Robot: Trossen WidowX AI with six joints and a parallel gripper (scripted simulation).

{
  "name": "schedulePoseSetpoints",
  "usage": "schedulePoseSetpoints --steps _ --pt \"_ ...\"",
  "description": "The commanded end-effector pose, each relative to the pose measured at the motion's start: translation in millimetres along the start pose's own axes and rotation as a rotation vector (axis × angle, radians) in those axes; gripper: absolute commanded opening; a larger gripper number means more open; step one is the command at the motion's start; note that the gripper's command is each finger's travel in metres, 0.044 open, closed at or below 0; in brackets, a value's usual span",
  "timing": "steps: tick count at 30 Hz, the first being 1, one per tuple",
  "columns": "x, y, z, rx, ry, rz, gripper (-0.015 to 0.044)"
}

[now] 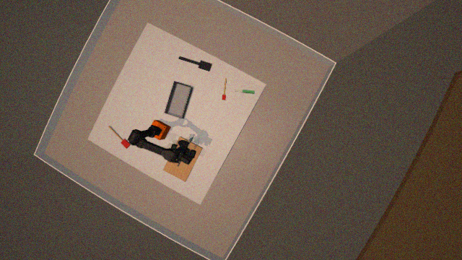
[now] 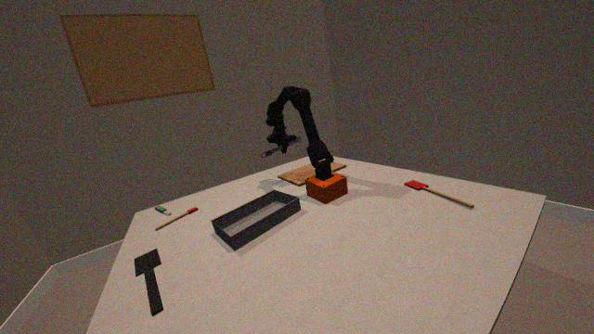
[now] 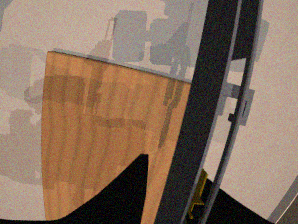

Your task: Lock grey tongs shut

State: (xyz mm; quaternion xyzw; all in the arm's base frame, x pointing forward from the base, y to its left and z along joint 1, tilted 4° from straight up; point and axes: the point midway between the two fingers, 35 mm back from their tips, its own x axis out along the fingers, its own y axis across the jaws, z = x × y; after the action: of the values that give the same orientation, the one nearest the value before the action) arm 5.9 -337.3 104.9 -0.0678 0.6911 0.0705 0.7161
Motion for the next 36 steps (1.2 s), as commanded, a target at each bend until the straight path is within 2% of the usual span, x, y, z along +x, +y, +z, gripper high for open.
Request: schedulePoseSetpoints --steps 1,24,31,36 --pt "0 4 -21 0.057 0.005 0.001 -0.0150" --pt "0 58 -139 0.415 0.014 0.011 -0.0150" --pt "1 61 -142 0.424 0.019 0.015 -0.0150" --pt "8 62 -139 0.434 0.108 0.079 -0.0150"
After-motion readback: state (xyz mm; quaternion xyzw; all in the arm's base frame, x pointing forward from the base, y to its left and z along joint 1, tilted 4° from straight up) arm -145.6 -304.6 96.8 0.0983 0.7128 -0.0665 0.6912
